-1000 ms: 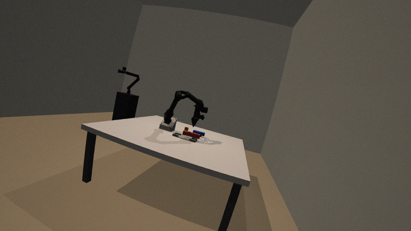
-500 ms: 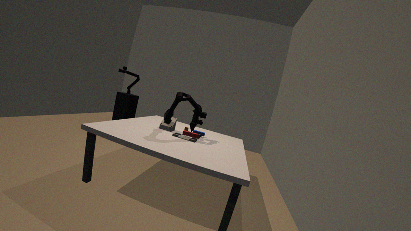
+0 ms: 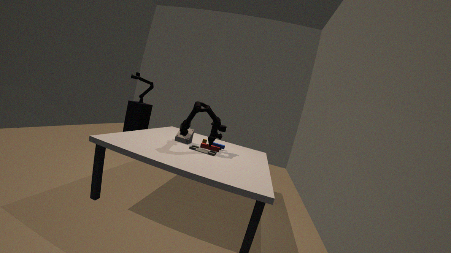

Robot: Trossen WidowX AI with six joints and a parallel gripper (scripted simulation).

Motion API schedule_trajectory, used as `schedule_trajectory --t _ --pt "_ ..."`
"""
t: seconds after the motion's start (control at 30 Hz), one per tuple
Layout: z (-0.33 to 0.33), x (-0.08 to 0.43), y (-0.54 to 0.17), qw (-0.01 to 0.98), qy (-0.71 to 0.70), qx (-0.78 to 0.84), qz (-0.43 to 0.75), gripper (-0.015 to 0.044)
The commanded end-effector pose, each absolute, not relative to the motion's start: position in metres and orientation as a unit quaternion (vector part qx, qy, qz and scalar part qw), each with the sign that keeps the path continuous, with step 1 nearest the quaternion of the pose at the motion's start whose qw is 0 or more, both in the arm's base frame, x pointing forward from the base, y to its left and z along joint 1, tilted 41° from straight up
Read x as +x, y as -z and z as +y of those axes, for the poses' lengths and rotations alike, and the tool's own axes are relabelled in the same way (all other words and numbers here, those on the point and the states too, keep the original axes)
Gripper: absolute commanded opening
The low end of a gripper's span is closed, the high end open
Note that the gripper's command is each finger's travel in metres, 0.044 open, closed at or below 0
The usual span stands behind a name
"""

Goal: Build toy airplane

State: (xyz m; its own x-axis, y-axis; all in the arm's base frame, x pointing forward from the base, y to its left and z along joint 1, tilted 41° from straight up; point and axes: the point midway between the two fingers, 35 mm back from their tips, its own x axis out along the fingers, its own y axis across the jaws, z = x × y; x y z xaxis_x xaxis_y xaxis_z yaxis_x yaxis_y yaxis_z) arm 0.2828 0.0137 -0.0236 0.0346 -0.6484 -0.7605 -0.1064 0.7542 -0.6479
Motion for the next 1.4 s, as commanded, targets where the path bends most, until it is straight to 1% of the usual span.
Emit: schedule_trajectory --t 0.0,0.5,0.83,1.07,1.23,1.37 --pt "0.009 0.283 0.030 0.660 0.204 -0.288 0.663 0.0440" --pt "-0.006 0.283 0.045 0.660 0.204 -0.289 0.663 0.0440" --pt "-0.006 0.283 0.045 0.660 0.204 -0.289 0.663 0.0177" --pt "-0.006 0.283 0.045 0.660 0.204 -0.289 0.663 0.0131" --pt "0.000 0.284 0.040 0.660 0.204 -0.288 0.663 0.0000" --pt "0.008 0.286 0.032 0.660 0.203 -0.287 0.664 0.0000"
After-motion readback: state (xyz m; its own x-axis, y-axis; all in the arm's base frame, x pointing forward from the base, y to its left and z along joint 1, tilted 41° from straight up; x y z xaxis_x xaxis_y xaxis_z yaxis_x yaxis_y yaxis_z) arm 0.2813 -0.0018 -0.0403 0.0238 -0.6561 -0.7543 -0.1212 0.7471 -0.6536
